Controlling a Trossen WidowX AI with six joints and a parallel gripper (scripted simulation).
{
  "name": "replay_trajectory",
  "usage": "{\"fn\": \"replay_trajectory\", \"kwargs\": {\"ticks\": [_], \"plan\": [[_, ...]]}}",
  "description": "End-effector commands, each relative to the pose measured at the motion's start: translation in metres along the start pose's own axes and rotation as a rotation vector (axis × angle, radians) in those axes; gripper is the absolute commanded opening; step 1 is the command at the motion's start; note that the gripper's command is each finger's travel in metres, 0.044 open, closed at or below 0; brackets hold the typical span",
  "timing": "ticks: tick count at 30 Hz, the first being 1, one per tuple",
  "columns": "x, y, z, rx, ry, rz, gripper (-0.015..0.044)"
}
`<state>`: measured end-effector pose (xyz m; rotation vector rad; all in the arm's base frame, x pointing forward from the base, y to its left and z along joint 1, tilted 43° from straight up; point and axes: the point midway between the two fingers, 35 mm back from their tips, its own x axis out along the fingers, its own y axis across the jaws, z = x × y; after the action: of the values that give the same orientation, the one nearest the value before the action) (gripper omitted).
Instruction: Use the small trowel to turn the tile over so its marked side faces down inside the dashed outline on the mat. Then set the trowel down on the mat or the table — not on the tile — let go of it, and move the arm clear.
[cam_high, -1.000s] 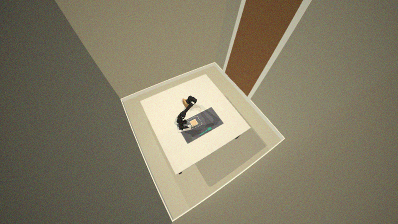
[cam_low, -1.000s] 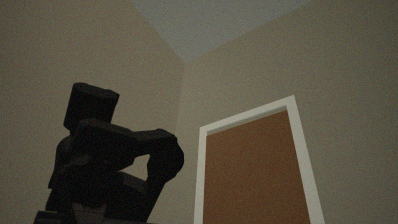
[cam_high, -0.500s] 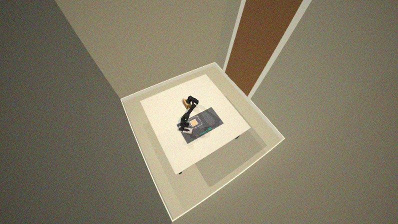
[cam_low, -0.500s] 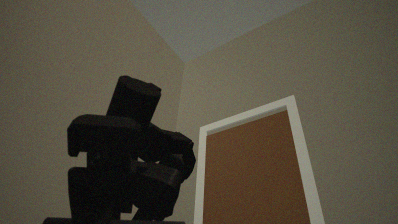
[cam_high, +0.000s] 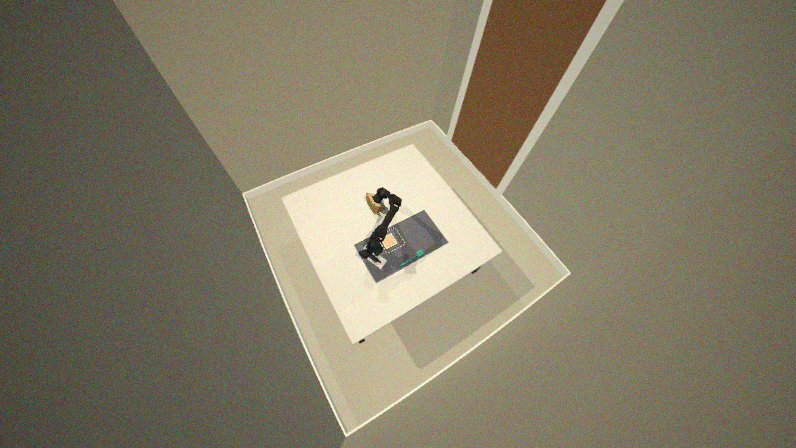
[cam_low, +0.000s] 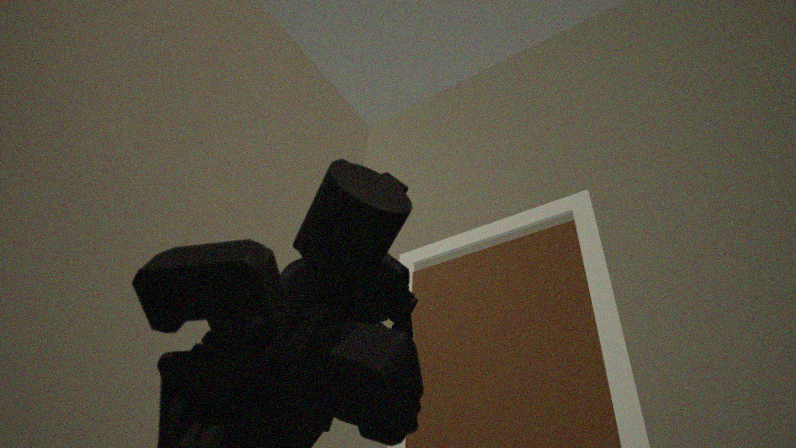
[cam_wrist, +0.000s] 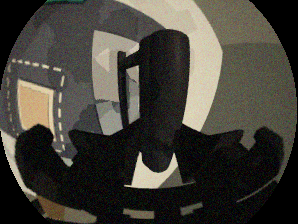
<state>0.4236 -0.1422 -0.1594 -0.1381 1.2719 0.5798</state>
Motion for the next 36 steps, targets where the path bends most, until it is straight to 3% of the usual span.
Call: {"fn": "replay_trajectory", "kwargs": {"ticks": [1,23,36], "plan": [[-0.002,0.002,0.004,0.1,0.08,-0.019,0.0],[-0.031,0.023,0.021,0.515,0.428,-0.262,0.0],[-0.047,0.031,0.028,0.63,0.509,-0.398,0.0]]}}
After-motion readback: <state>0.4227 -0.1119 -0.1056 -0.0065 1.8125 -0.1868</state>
